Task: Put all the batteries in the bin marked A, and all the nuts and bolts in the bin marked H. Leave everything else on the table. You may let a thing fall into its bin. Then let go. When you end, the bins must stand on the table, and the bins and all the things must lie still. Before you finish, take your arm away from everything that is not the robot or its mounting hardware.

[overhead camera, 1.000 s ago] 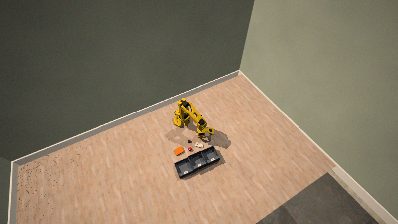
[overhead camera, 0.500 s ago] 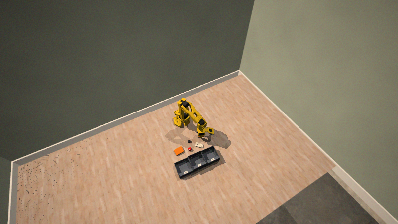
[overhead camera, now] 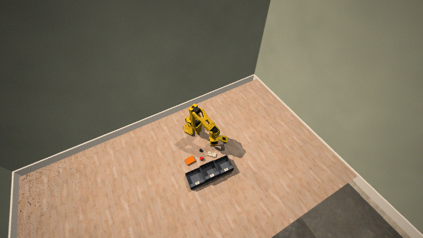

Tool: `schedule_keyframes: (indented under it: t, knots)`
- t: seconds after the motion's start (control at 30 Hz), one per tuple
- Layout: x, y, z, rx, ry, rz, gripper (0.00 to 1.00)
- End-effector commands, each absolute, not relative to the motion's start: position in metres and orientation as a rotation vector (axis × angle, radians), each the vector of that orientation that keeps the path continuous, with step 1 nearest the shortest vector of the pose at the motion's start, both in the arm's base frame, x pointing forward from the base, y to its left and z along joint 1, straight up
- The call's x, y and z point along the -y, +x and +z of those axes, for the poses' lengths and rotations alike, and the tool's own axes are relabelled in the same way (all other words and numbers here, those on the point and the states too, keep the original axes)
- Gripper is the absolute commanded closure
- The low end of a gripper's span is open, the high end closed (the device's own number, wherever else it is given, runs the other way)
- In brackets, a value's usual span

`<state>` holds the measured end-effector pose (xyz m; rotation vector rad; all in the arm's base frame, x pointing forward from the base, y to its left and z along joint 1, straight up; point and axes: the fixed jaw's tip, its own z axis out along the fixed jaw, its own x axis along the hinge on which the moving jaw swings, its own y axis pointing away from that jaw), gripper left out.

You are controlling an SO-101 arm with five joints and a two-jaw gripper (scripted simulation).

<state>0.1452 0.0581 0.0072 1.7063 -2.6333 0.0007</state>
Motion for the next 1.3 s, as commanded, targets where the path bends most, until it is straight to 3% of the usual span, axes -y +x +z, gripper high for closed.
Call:
schedule_keyframes:
  t: [0.0, 0.7, 1.27]
  knots:
    - [-0.060, 0.146, 0.008, 2.628, 1.737, 0.003, 1.00]
    - [-0.060, 0.147, 0.011, 2.628, 1.737, 0.003, 1.00]
    - [-0.059, 0.150, 0.047, 2.628, 1.737, 0.003, 1.00]
